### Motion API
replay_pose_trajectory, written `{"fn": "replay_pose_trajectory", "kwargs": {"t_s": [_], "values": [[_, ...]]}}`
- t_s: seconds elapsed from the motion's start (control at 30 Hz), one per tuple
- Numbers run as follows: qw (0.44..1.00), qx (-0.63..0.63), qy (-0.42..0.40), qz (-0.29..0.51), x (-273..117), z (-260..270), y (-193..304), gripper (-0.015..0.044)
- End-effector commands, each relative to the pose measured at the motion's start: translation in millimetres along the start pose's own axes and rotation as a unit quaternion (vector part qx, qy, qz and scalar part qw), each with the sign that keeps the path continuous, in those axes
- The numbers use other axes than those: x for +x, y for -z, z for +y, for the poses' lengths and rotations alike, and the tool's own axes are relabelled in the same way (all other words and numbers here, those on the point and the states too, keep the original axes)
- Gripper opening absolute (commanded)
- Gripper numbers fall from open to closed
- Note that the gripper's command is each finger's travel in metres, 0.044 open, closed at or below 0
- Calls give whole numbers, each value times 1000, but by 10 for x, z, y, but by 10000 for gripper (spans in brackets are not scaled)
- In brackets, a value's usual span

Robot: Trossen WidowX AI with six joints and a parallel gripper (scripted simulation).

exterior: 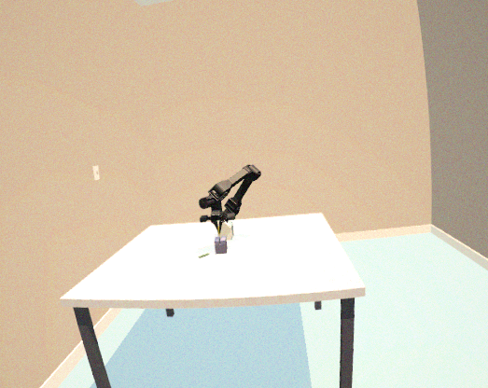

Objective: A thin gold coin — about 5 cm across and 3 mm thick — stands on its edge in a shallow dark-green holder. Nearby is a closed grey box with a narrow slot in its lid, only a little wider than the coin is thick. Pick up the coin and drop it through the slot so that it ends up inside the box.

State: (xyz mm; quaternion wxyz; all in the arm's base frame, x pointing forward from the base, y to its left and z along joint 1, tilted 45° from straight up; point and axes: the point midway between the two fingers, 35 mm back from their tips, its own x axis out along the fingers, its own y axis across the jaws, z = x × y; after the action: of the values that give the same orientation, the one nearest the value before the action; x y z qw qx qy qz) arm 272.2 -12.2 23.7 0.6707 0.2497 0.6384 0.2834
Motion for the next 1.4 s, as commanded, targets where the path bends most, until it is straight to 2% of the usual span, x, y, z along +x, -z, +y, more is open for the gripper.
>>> {"fn": "replay_pose_trajectory", "kwargs": {"t_s": [0.0, 1.33, 1.37], "values": [[1000, 1, 0, -1, -2, 6, -1, 0], [1000, 3, -1, 0, 189, 15, -7, 0], [1000, 1, 2, 1, 170, 9, -4, 26]]}}
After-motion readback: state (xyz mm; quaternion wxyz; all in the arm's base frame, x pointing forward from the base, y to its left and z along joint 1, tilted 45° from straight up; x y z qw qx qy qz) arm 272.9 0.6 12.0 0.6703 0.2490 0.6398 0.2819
